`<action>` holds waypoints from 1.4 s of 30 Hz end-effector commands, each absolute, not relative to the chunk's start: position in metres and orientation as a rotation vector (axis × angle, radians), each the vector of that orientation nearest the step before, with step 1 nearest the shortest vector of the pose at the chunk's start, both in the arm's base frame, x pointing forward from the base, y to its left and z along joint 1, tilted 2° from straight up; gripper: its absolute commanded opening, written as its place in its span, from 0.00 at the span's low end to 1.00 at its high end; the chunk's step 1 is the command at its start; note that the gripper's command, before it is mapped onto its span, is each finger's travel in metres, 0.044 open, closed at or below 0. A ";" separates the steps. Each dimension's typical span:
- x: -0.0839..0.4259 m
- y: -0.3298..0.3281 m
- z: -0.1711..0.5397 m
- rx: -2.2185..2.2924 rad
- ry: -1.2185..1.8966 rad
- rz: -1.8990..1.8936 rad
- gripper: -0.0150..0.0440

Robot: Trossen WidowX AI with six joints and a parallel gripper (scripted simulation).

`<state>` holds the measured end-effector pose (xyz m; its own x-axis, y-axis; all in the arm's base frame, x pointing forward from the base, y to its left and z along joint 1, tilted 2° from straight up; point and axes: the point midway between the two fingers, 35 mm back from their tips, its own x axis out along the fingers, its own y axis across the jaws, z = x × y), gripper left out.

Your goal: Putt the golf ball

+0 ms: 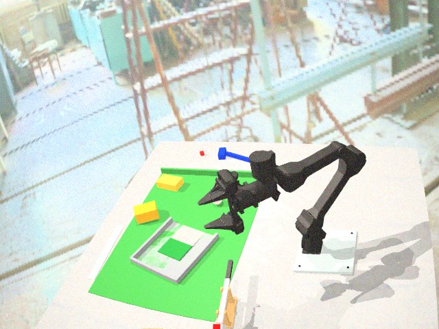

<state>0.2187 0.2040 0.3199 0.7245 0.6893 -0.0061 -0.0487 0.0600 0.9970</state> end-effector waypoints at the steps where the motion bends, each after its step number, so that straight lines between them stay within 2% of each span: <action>1: 0.219 0.204 0.319 1.395 0.571 0.604 0.98; 2: 0.222 0.206 0.314 1.342 0.572 0.595 1.00; 10: 0.246 0.214 0.248 0.493 0.663 0.567 1.00; 18: 0.250 0.204 0.185 -0.289 0.826 0.746 1.00; 31: 0.241 0.183 0.143 -0.847 0.971 1.095 1.00; 42: 0.232 0.172 0.129 -1.173 0.919 1.455 1.00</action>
